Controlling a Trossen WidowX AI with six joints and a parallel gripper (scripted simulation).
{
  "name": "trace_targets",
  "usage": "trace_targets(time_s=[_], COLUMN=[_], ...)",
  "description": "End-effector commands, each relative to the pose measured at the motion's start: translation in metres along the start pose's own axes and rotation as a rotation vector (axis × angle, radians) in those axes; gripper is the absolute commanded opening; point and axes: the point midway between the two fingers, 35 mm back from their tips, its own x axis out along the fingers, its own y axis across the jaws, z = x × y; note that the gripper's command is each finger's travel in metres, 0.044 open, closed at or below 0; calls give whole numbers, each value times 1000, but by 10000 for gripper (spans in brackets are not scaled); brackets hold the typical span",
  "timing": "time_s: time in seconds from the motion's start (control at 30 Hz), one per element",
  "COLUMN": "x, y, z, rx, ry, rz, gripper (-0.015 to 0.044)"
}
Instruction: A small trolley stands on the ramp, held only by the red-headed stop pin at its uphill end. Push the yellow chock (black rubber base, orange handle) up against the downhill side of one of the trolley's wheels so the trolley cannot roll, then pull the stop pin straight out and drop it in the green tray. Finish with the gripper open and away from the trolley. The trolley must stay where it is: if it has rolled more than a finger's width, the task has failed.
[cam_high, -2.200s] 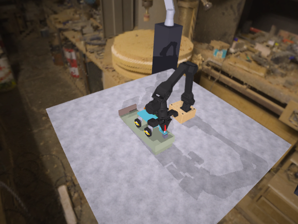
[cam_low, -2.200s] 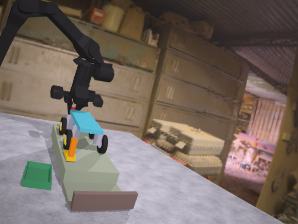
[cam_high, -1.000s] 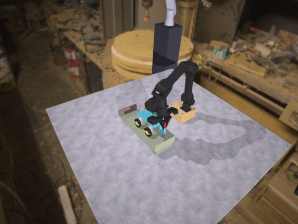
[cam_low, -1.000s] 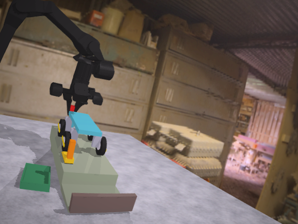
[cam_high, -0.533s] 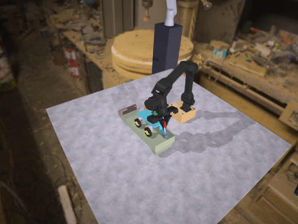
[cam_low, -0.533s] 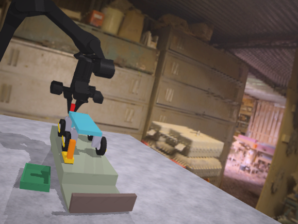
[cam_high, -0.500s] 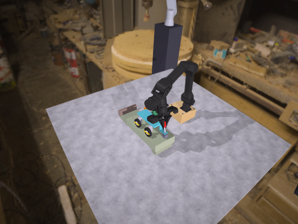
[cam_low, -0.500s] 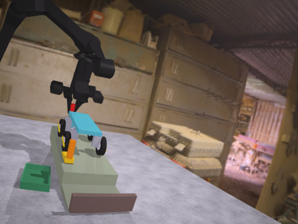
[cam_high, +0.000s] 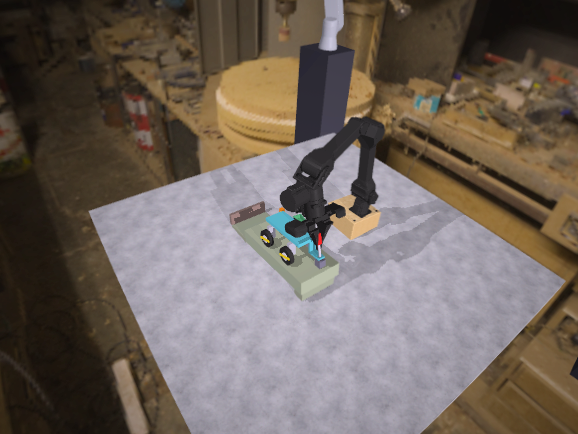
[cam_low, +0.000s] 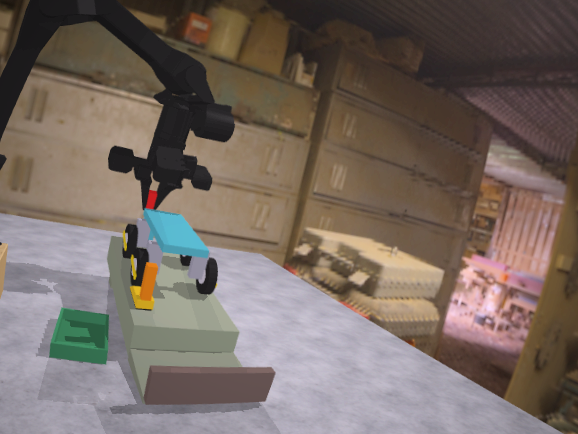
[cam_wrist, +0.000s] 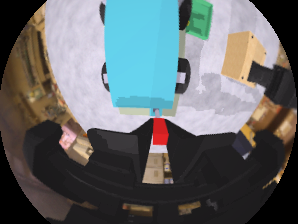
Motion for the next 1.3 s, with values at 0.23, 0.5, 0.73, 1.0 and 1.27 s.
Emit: trace_targets(time_s=[0.23,0.5,0.73,1.0,1.27], x=[-7,-10,-12,-15,-12], y=[1,1,1,2,1], z=[-3,-5,-6,-8,-18], rx=[-7,-7,-7,-7,-7], ry=[10,10,10,10,11], rz=[6,6,6,6,6], gripper=[0,0,0,0,0])
